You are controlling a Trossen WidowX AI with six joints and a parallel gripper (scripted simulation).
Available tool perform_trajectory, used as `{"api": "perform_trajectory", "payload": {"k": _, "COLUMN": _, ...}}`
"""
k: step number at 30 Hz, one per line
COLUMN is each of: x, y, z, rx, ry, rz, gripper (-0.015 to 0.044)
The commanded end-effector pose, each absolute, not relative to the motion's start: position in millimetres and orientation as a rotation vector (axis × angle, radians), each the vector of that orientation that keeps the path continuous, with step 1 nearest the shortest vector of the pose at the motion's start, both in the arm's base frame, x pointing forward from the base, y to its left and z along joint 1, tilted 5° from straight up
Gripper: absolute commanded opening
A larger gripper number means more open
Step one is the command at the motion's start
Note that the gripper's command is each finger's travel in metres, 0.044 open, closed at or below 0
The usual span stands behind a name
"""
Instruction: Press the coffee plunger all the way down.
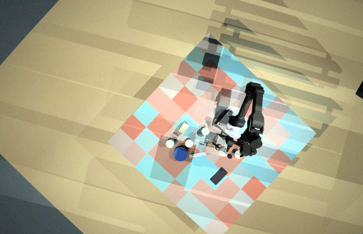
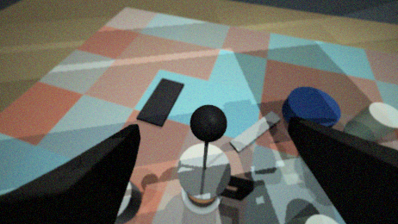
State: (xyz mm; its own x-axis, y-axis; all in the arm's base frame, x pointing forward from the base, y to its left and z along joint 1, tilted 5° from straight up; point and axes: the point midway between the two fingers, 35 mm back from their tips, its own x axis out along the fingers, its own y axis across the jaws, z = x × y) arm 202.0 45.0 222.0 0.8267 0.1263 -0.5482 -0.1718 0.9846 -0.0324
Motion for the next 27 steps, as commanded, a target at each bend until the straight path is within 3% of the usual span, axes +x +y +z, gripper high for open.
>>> {"api": "perform_trajectory", "payload": {"k": 1, "x": 199, "y": 44, "z": 204, "rx": -0.089, "ry": 0.58, "rz": 0.161, "gripper": 0.044}}
{"api": "perform_trajectory", "payload": {"k": 27, "x": 229, "y": 48, "z": 185, "rx": -0.089, "ry": 0.576, "rz": 0.159, "gripper": 0.044}}
